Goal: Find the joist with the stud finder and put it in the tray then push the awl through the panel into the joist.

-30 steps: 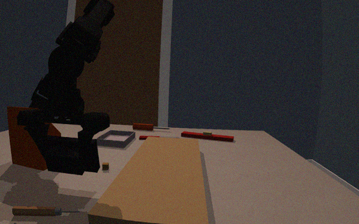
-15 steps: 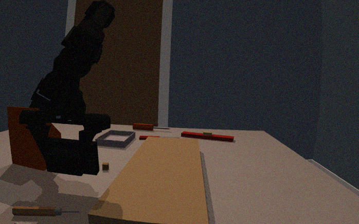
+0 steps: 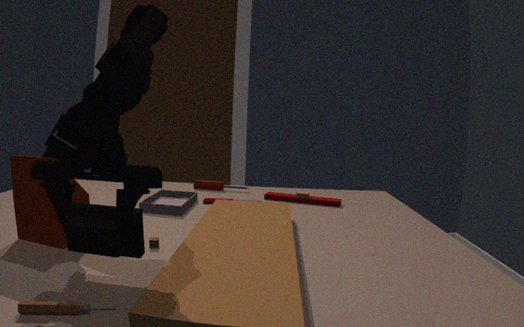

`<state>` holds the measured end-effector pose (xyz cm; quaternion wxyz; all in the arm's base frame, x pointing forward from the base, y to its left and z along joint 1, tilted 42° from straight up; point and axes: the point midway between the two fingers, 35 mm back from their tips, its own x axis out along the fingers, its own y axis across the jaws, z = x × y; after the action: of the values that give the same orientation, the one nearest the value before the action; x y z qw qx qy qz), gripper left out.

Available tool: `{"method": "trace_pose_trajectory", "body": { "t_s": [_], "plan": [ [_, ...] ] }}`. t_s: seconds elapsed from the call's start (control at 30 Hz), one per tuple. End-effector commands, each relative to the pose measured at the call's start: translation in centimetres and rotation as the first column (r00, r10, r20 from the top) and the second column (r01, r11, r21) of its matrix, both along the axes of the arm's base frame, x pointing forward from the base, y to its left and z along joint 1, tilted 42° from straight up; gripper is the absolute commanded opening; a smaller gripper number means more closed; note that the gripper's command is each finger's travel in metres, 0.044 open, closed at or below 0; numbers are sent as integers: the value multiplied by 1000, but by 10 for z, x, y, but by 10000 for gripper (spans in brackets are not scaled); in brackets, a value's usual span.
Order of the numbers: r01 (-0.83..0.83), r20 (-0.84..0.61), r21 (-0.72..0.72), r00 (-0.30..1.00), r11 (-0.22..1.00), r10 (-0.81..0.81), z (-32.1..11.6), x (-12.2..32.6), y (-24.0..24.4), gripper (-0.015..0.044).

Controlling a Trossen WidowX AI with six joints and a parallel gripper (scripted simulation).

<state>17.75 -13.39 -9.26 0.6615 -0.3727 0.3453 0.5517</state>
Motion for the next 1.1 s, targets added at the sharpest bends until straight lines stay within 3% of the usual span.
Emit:
{"method": "trace_pose_trajectory", "body": {
  "t_s": [0.0, 1.07],
  "plan": [
    [8, -3, -27, 1000, 1000, -8, 2, 0, -2, 0],
    [27, -25, -211, 999, 977, -33, 3, 1, 3, 0]
  ]
}}
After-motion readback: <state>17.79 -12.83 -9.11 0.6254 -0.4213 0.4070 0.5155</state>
